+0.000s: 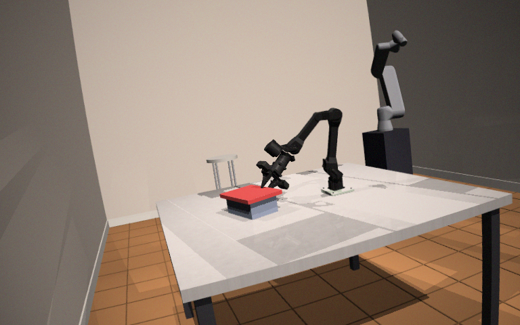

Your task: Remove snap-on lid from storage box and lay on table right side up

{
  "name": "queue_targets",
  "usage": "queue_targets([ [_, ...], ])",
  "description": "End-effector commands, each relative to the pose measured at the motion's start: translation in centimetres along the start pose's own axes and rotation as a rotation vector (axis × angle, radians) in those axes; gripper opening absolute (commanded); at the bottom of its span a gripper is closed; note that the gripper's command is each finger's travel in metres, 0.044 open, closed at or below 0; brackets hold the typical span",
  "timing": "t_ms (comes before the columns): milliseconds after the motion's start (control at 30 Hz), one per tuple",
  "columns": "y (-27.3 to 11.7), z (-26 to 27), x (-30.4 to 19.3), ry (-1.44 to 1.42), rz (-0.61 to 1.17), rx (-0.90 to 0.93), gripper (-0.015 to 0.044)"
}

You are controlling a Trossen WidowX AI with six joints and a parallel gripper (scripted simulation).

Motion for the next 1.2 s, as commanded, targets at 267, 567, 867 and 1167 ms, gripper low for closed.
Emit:
queue_targets([
  [267, -0.27, 0.27, 0.03, -0.002, 0.000, 0.002, 0.0000],
  [567, -0.40, 0.40, 0.04, -0.002, 0.000, 0.002, 0.0000],
  [867, -0.53, 0.53, 0.06, -0.002, 0.000, 0.002, 0.0000],
  [1167, -0.65, 0.66, 0.08, -0.002, 0.000, 0.002, 0.0000],
])
Point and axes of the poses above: the point midway between the two fingers, 35 mm back from their tips, its own y axis out along the fingers, its own z axis across the jaws, x = y × z, the point moved 7 cm from there along -y, back along the fingers, and after that the axes turned 7 degrees about -y, right-handed, at the moved point
